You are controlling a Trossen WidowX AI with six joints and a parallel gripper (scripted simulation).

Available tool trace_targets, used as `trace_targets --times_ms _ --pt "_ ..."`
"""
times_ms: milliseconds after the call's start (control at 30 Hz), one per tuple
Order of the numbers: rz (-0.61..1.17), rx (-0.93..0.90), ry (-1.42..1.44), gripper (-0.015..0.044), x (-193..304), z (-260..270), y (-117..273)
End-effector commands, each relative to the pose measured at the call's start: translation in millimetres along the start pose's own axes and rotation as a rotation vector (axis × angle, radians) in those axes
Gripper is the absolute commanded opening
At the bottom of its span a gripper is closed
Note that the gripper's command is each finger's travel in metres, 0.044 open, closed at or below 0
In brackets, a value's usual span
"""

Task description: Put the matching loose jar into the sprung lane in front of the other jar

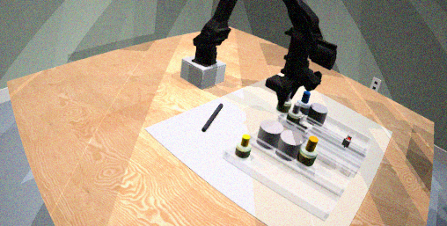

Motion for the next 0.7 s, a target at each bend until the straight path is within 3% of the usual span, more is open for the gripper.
trace_targets --times_ms 0,667 --pt "-0.024 -0.003 0.006 0.0000 -8.4 1.4 2.0" --pt "-0.025 -0.003 0.006 0.0000 -15.8 2.7 2.9"
Point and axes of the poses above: the point midway between the two fingers, 35 mm back from their tips, its own y axis back along the fingers, its own z axis across the jaws, x = y × z, the point moved 5 cm from there along y, back along the fingers, and after that the axes turned 10 degrees about -y, right-handed, at the moved point
